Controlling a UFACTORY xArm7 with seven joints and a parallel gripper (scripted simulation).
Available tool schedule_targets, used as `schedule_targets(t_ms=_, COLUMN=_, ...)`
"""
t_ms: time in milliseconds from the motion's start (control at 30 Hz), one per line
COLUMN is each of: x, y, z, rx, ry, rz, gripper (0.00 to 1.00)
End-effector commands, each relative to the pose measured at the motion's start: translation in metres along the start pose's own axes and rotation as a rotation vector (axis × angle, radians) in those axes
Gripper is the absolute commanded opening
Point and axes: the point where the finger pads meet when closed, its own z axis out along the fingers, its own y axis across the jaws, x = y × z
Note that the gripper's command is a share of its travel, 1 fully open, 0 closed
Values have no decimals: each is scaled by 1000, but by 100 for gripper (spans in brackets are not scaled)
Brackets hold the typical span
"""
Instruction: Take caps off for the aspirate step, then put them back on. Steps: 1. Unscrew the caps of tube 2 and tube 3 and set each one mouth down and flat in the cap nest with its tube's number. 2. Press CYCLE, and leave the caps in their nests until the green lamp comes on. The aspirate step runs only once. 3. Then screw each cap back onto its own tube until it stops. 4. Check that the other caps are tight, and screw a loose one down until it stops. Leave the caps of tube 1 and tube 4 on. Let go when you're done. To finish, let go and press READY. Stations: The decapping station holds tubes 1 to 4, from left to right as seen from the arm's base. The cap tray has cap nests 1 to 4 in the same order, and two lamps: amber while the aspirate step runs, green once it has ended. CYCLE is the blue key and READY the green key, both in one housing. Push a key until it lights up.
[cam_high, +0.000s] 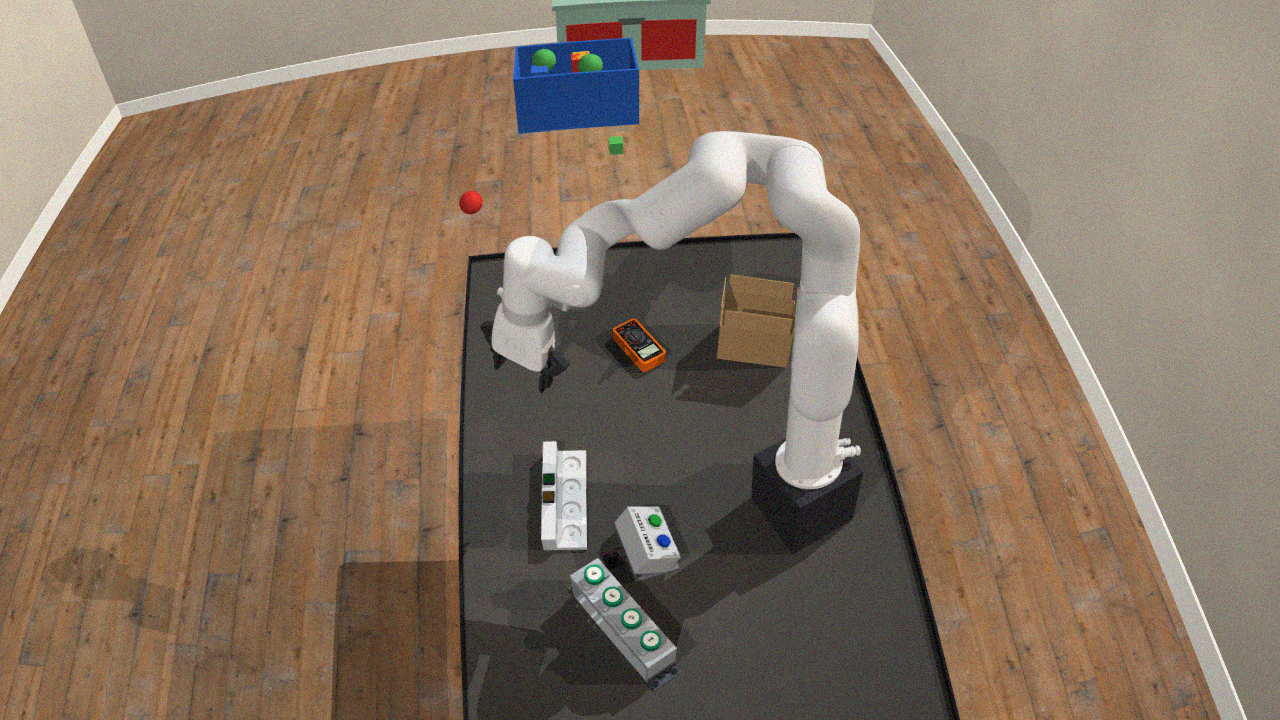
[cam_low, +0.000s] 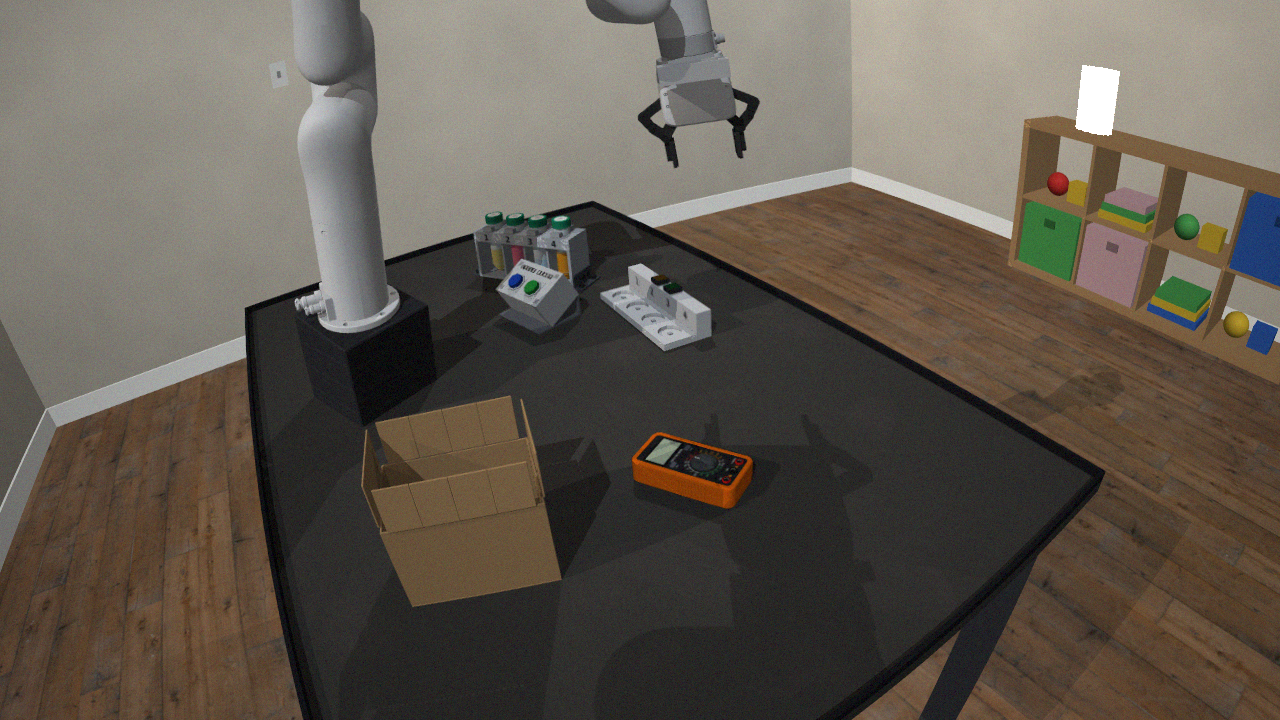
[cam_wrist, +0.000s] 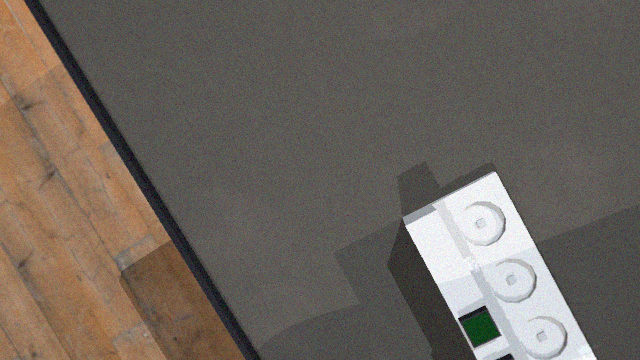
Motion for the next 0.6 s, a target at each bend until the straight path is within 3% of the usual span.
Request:
schedule_targets(t_ms=0, x=-1, y=-2, z=-2, rx=5, ry=-2, rz=0, gripper=100)
schedule_targets(t_ms=533, x=-1, y=-2, z=-2, rx=5, ry=-2, rz=0, gripper=100)
schedule_targets(t_ms=567, x=-1, y=-2, z=-2, rx=5, ry=-2, rz=0, gripper=46)
